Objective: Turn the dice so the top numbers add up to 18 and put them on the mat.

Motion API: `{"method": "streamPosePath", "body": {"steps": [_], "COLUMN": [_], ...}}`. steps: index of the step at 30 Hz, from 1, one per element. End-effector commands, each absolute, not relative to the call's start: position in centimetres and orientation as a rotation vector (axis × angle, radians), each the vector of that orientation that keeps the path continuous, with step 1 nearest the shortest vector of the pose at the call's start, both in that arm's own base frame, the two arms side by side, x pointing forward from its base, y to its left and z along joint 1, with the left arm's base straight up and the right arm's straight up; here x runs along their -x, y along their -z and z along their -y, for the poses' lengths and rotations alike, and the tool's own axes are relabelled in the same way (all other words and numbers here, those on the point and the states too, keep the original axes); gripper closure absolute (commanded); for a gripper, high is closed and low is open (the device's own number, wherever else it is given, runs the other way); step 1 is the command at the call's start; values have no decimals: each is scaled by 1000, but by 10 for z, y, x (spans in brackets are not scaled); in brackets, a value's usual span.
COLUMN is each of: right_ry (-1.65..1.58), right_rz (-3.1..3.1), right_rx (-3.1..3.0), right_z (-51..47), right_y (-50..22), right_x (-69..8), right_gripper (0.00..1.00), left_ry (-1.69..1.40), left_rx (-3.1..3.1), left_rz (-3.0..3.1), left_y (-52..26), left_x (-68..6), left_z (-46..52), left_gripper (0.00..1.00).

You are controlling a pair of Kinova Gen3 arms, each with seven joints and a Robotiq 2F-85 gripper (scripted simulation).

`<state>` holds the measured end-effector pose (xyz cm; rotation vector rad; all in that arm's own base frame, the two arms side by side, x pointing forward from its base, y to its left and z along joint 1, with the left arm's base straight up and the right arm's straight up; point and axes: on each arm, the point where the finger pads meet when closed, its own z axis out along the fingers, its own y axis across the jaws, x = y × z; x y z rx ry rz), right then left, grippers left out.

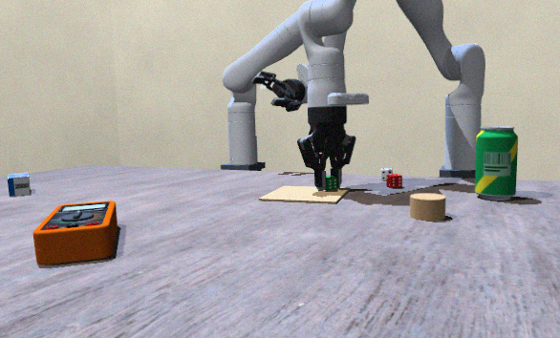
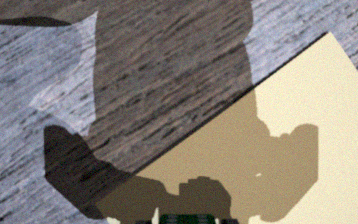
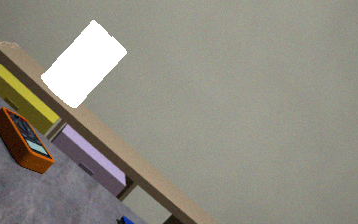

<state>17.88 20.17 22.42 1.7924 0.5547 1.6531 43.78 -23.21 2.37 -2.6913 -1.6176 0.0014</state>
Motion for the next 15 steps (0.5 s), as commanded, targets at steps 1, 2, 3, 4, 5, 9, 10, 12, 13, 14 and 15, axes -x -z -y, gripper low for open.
{"method": "streamPosePath", "body": {"steps": [1, 2, 3, 4, 5, 9, 10, 12, 13, 14, 15], "right_ry": [-1654, -1654, -1654, -1654, -1654, -1654, -1654, -1654, -1654, -1654, -1654], "right_rz": [-554, -554, -554, -554, -554, -554, -554, -554, -554, -554, -554], "right_rx": [-1793, -1793, -1793, -1793, -1793, -1793, -1793, -1793, -1793, -1793, -1793], "right_z": [-202, -202, -202, -202, -202, -202, -202, -202, -202, -202, -202], "right_y": [-225, -225, -225, -225, -225, -225, -225, -225, -225, -225, -225], "right_x": [-179, -179, -179, -179, -179, -179, -179, -179, -179, -179, -179], "right_gripper": [2, 2, 2, 2, 2, 2, 2, 2, 2, 2, 2], "left_ry": [0, 0, 0, 0, 0, 0, 0, 0, 0, 0, 0], "left_rx": [2693, 2693, 2693, 2693, 2693, 2693, 2693, 2693, 2693, 2693, 2693], "left_rz": [1618, 1618, 1618, 1618, 1618, 1618, 1618, 1618, 1618, 1618, 1618], "left_y": [-25, -25, -25, -25, -25, -25, -25, -25, -25, -25, -25], "left_x": [-438, -438, -438, -438, -438, -438, -438, -438, -438, -438, -438], "left_z": [232, 232, 232, 232, 232, 232, 232, 232, 232, 232, 232], "left_gripper": [572, 536, 536, 536, 536, 536, 536, 536, 536, 536, 536]}}
